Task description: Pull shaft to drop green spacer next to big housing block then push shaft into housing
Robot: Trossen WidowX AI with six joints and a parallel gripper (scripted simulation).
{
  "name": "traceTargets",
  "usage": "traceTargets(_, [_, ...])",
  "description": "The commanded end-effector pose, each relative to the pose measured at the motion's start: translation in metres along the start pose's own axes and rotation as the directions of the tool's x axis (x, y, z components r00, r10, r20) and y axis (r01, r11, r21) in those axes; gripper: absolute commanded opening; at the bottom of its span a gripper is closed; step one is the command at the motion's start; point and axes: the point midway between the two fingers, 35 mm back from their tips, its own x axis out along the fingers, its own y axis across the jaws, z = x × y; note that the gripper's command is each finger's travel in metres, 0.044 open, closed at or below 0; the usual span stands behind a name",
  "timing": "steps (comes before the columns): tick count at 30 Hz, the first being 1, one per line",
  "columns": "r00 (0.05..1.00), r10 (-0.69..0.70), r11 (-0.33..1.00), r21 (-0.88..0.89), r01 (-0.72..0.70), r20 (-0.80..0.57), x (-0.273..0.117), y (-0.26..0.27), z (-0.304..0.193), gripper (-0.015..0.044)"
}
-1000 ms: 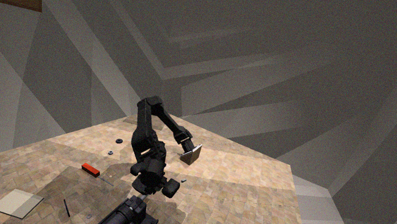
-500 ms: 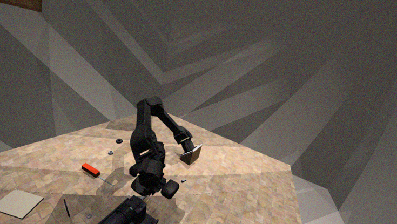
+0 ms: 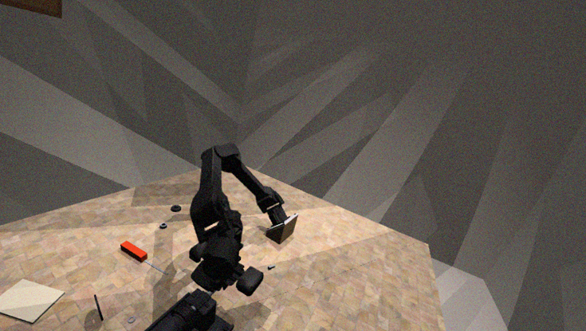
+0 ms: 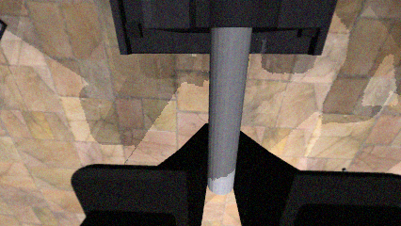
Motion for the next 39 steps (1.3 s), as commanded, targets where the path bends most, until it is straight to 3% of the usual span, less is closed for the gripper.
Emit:
traceTargets(1, [1.0, 0.002, 1.0, 0.001, -0.002, 0.009, -0.002, 0.0, 0.005, 0.0])
traceTargets(39, [1.0, 0.002, 1.0, 0.002, -0.002, 0.009, -0.002, -0.001, 0.018, 0.0])
